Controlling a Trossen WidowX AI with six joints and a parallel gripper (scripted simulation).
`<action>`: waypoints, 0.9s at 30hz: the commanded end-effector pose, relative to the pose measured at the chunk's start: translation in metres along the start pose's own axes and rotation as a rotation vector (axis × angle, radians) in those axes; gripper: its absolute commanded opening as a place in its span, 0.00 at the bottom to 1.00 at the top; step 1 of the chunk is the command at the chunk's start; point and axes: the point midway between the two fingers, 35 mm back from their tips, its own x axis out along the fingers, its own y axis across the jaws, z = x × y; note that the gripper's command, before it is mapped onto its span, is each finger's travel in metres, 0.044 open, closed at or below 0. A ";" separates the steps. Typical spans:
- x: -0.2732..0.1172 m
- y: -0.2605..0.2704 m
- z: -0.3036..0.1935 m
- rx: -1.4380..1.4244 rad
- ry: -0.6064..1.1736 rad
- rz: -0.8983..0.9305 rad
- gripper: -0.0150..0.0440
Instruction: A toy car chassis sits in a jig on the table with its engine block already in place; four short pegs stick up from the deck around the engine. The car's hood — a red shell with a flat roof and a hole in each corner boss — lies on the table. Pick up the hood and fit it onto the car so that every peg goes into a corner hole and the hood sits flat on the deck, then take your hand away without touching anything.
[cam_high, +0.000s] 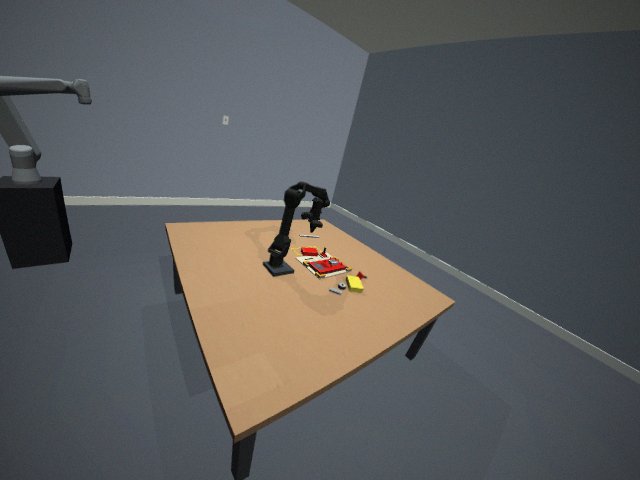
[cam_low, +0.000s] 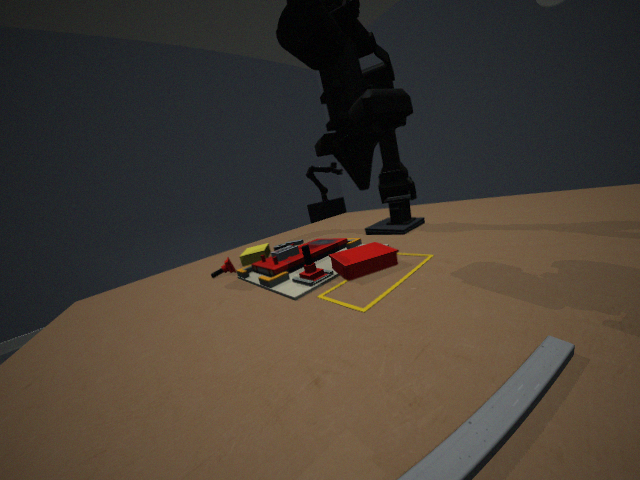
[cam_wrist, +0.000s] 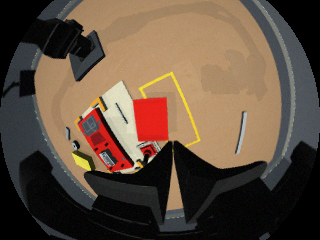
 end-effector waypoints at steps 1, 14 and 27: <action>0.001 0.000 0.000 0.044 0.000 0.000 0.34; 0.013 0.011 -0.003 0.901 0.000 0.002 0.92; 0.026 0.023 -0.005 1.769 0.001 0.005 1.00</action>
